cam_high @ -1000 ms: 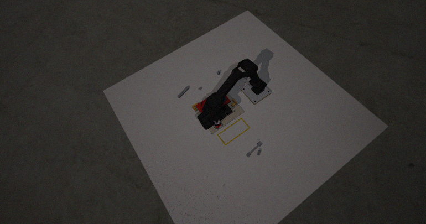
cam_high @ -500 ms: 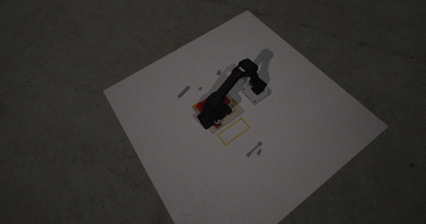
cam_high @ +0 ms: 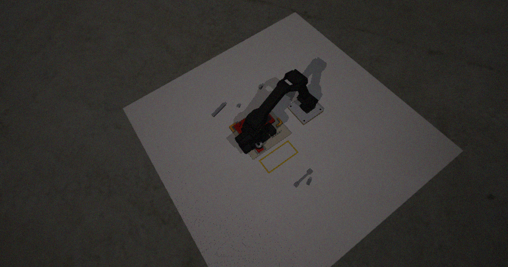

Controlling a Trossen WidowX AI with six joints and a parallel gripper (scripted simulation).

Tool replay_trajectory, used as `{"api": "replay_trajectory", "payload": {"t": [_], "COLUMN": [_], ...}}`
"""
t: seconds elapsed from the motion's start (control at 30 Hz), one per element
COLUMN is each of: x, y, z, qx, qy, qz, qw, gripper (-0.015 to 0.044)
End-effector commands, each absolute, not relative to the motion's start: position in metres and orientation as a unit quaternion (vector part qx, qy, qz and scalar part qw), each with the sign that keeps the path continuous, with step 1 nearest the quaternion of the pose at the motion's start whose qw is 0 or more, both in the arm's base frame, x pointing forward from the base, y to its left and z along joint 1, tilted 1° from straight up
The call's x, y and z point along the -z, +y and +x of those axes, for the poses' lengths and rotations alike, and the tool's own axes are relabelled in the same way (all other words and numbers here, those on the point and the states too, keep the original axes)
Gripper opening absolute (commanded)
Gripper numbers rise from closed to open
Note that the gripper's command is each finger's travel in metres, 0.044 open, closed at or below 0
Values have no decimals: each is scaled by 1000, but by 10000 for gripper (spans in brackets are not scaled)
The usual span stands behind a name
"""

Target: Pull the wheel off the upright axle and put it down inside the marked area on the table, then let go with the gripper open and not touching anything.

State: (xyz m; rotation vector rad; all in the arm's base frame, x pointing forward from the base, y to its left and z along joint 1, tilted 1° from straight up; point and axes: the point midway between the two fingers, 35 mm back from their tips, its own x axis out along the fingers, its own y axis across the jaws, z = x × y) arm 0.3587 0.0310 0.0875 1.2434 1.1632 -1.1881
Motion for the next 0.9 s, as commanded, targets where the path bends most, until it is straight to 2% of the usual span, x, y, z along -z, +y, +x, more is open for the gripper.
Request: {"api": "replay_trajectory", "payload": {"t": [0.0,0.87], "x": [-93,-102], "y": [31,31], "z": [360,360], "qx": [490,490], "qy": [480,480], "qz": [520,520], "qw": [510,509], "gripper": [0,0]}}
